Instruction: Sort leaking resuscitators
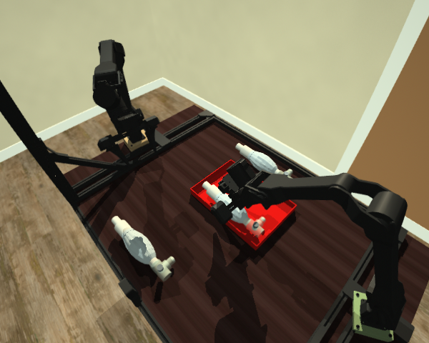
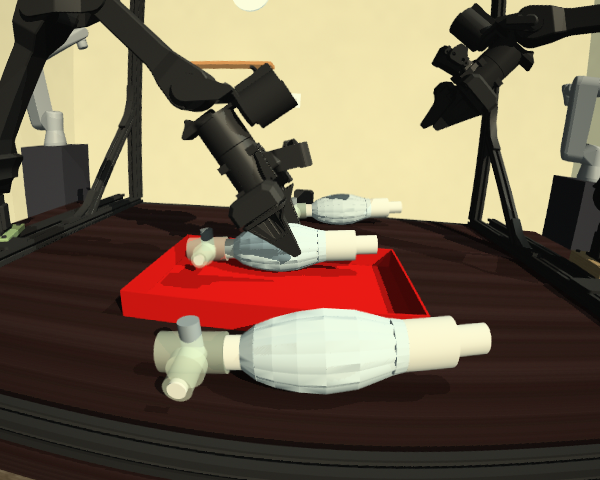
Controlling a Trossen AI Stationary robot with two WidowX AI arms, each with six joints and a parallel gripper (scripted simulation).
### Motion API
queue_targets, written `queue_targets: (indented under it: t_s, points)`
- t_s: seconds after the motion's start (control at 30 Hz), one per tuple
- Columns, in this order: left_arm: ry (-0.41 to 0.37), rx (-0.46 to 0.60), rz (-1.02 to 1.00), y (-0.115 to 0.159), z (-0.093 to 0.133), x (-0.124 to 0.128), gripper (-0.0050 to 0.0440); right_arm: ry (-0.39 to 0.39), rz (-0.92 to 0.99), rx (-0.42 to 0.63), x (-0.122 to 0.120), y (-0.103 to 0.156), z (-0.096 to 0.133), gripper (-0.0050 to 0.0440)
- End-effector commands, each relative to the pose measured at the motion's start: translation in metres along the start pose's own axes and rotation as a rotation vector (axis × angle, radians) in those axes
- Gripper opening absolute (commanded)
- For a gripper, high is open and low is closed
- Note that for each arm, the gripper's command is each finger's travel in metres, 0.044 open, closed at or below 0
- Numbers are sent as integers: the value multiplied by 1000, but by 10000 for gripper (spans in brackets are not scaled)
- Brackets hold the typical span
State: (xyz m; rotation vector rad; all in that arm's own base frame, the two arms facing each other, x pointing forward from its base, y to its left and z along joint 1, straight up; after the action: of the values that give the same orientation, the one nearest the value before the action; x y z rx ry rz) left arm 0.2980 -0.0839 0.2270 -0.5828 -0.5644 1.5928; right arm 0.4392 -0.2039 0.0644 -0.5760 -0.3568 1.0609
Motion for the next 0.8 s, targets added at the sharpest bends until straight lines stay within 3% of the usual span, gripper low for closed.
queue_targets:
  t_s: [0.0, 0.27, 0.3, 0.43, 0.77]
  points:
    - [0, -1, 1, 0, 0, 0, 440, 0, 1, 1, 0, 0, 0, 440]
    - [0, -1, 1, 0, 0, 0, 440, 0, 1, 1, 0, 0, 0, 440]
    - [1, -1, 0, 0, 1, 0, 440, 1, 0, 1, 0, -41, 57, 440]
    - [1, -1, 0, 0, 1, 0, 440, 1, 0, 1, 0, -53, 73, 440]
    - [1, -1, 0, 0, 1, 0, 440, 1, 0, 1, 0, -53, 73, 440]
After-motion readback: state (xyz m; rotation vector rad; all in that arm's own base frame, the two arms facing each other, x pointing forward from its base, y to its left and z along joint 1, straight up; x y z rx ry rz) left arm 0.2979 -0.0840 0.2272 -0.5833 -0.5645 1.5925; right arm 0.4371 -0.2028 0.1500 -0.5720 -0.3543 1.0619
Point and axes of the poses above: on each arm, the point midway between the two fingers, 35 mm back from their tips, its own z axis back along the fingers, its own x axis across the jaws, y = z × x, the point moved 3 cm from there along z, back along the fingers
